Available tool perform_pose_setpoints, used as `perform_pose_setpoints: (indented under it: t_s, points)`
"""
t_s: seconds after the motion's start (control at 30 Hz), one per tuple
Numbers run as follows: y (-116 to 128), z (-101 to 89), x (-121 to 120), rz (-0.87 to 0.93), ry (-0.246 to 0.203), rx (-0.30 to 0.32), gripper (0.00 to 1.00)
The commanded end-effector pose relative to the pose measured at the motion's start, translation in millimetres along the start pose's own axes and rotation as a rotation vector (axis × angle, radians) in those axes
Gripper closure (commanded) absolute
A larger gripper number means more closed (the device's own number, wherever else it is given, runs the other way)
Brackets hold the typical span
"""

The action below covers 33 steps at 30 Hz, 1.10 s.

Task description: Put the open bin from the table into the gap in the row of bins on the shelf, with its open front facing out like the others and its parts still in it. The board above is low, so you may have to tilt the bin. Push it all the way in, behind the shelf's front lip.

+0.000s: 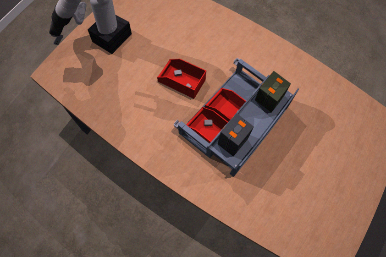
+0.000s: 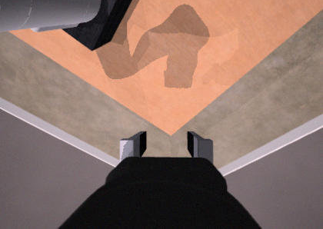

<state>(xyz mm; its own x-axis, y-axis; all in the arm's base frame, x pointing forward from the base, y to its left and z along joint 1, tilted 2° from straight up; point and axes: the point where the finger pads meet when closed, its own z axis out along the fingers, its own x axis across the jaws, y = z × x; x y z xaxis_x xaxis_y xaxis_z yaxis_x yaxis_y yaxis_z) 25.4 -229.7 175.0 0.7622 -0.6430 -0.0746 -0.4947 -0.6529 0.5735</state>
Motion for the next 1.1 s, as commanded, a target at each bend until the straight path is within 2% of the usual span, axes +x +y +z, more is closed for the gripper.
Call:
perform_pose_setpoints:
  t_s: [0.0,1.07]
  points:
    - [0.2,-0.1,0.2,0.000,0.001,0.000,0.00]
    - [-1.7,-0.9,2.6,0.004,0.004,0.003,0.00]
